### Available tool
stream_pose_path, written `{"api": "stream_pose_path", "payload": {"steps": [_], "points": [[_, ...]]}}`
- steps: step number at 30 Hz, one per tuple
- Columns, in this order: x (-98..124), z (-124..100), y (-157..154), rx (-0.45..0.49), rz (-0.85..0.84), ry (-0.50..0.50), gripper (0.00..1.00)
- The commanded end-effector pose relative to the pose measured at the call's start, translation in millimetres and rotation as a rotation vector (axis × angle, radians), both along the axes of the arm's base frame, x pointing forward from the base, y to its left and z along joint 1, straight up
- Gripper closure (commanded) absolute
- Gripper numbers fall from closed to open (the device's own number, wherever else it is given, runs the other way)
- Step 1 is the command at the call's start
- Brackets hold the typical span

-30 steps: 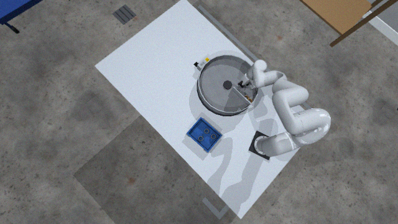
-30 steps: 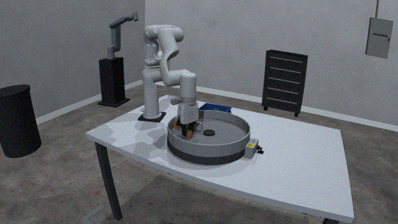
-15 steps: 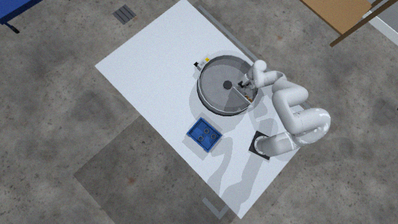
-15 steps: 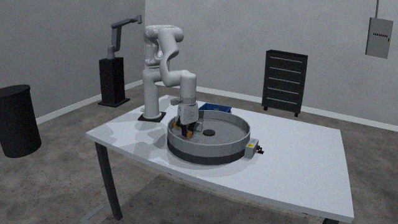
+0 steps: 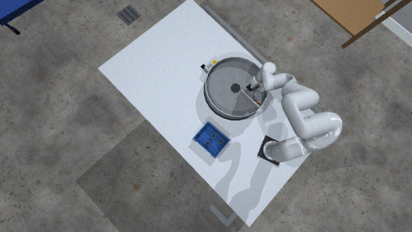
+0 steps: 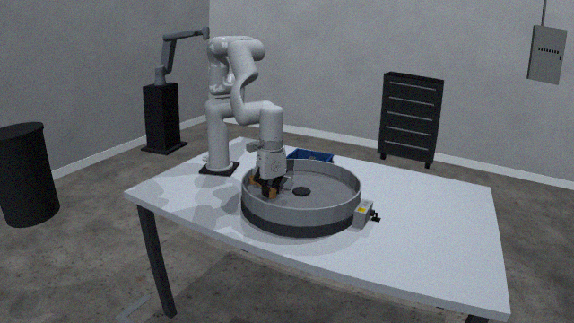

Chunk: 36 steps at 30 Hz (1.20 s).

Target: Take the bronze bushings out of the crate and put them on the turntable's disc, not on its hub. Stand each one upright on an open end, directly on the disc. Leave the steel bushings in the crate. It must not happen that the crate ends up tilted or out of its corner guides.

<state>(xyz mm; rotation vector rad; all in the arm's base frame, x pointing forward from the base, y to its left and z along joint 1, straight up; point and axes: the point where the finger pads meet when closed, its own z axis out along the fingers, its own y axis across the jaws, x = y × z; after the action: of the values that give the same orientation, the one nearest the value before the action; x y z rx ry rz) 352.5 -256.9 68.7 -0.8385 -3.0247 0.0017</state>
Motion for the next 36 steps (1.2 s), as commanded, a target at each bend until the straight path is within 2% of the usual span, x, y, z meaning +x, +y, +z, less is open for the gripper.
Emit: {"api": "stream_pose_path", "payload": {"steps": [1, 28, 36], "points": [[1.2, 1.5, -0.9, -0.003, 0.000, -0.003, 0.58], [1.2, 1.8, -0.9, -0.003, 0.000, -0.003, 0.58], [1.2, 13.6, -0.9, -0.003, 0.000, -0.003, 0.58]]}}
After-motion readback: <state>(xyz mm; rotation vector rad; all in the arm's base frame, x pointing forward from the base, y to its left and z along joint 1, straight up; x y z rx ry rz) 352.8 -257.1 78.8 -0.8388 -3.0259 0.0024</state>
